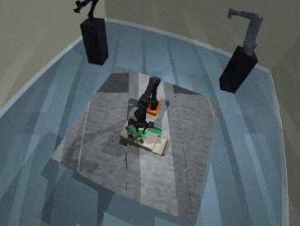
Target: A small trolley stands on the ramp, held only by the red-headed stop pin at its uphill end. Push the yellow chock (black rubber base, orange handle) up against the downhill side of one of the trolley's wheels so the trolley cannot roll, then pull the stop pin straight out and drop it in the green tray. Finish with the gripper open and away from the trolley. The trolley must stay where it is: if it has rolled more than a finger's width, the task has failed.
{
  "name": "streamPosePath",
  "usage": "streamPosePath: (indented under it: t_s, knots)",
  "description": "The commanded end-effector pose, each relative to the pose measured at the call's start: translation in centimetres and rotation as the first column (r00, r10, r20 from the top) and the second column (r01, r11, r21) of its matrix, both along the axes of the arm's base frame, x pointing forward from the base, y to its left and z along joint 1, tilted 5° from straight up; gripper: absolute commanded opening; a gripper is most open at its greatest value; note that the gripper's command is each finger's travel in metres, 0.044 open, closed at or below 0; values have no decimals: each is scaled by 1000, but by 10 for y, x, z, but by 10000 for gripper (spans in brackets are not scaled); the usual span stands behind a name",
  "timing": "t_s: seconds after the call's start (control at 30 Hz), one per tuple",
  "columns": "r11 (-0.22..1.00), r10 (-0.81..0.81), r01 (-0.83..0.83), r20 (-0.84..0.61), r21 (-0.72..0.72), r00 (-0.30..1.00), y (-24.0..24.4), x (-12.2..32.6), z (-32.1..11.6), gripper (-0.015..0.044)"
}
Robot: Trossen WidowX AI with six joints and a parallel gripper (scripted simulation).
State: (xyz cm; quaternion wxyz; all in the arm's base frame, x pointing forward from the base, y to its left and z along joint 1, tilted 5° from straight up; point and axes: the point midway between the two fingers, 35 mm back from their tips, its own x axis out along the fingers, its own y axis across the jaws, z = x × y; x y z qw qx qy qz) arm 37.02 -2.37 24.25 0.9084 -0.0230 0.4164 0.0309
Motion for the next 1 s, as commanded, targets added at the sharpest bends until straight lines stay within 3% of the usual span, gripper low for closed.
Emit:
streamPosePath:
  t_s: [0.0, 0.23, 0.47, 0.83, 0.97]
  knots:
    - [979, -191, 195, -69, 57, 979, -30, -19, -14, 190]
    - [831, -513, 542, -205, 126, 834, -79, -60, -38, 190]
    - [550, -750, 822, -343, 151, 565, -118, -110, -62, 190]
    - [-13, -824, 999, -566, 43, 13, -142, -198, -106, 190]
    - [-87, -808, 996, -586, 19, -59, -142, -209, -111, 190]
